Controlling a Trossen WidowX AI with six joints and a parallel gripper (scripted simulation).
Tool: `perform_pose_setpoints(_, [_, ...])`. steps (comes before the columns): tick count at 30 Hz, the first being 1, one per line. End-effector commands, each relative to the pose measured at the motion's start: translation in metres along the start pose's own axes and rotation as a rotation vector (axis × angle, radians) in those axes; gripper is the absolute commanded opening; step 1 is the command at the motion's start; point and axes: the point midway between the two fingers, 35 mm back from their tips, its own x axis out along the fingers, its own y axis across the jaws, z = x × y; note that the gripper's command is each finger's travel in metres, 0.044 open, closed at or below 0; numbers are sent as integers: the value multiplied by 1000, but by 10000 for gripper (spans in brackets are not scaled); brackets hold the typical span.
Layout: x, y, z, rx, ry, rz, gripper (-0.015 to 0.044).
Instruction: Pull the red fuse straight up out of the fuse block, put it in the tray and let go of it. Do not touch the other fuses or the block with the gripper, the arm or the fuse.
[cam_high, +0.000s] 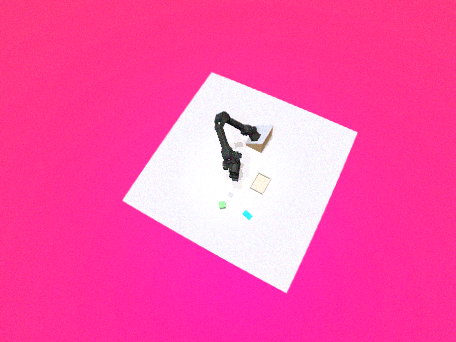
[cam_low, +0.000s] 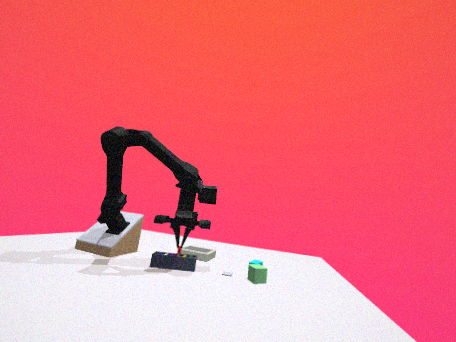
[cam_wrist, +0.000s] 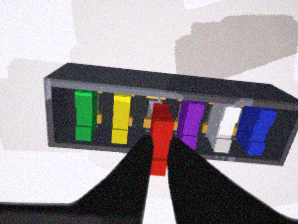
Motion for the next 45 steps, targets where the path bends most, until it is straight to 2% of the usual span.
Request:
perform_pose_setpoints(1, [-3,0,0,3,3,1,0])
perform_pose_setpoints(19, [-12,0,0,2,3,1,0])
perform_pose_setpoints(35, [-34,0,-1,2,3,2,0])
perform_pose_setpoints(45, [-39,27,-48,0,15,9,0])
